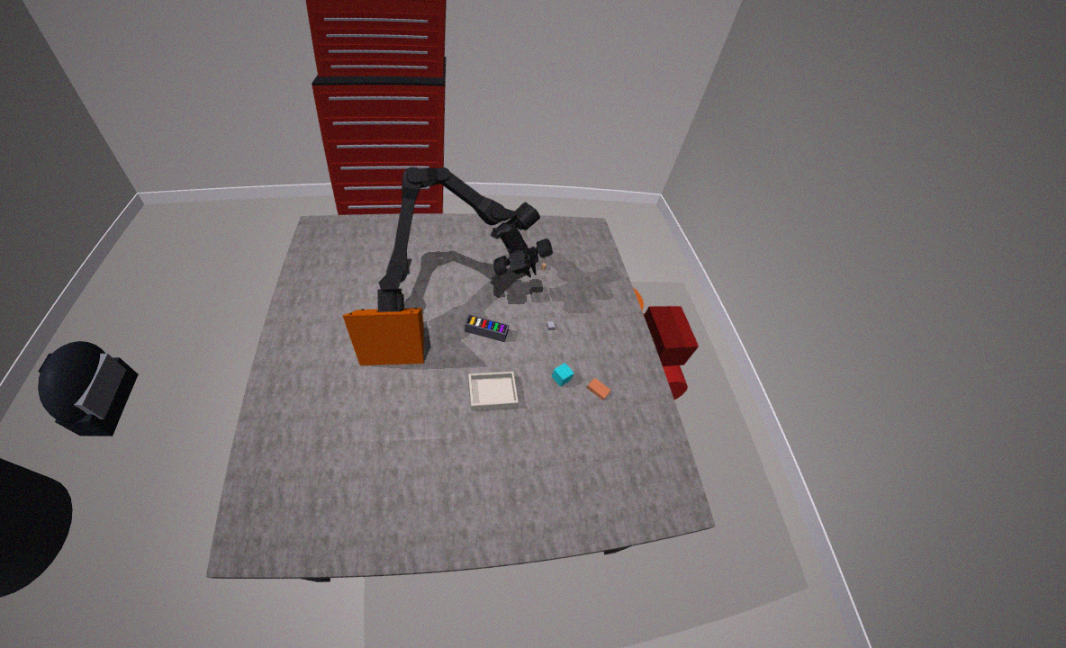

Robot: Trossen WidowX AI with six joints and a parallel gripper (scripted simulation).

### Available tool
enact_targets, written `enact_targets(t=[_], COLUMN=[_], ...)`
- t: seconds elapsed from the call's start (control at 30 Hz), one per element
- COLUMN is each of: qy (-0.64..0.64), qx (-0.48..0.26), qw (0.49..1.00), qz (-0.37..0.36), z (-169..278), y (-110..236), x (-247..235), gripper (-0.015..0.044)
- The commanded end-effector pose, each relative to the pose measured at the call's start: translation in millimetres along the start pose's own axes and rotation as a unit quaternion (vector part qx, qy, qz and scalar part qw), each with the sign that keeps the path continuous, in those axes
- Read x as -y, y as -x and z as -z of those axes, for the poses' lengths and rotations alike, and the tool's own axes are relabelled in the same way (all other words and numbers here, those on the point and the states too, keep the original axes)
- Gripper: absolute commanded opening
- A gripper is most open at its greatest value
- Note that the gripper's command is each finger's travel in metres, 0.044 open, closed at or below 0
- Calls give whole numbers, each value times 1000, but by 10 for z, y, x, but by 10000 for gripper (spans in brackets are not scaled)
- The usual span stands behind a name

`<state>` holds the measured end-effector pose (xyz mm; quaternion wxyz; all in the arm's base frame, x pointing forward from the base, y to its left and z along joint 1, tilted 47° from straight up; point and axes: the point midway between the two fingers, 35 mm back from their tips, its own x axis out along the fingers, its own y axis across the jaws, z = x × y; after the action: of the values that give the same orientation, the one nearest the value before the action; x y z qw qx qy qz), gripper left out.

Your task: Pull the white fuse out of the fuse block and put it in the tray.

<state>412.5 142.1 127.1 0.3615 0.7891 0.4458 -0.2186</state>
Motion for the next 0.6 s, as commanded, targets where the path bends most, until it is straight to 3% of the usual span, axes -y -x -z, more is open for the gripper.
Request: enact_targets(t=[0.0,0.3,0.57], qy=[-24,-143,-157], qx=[18,-5,-12], qw=[996,954,948], qz=[80,264,277], z=[-454,-1225,-1256], y=[-31,244,275], x=[414,1569,1667], gripper=[70,70,70])
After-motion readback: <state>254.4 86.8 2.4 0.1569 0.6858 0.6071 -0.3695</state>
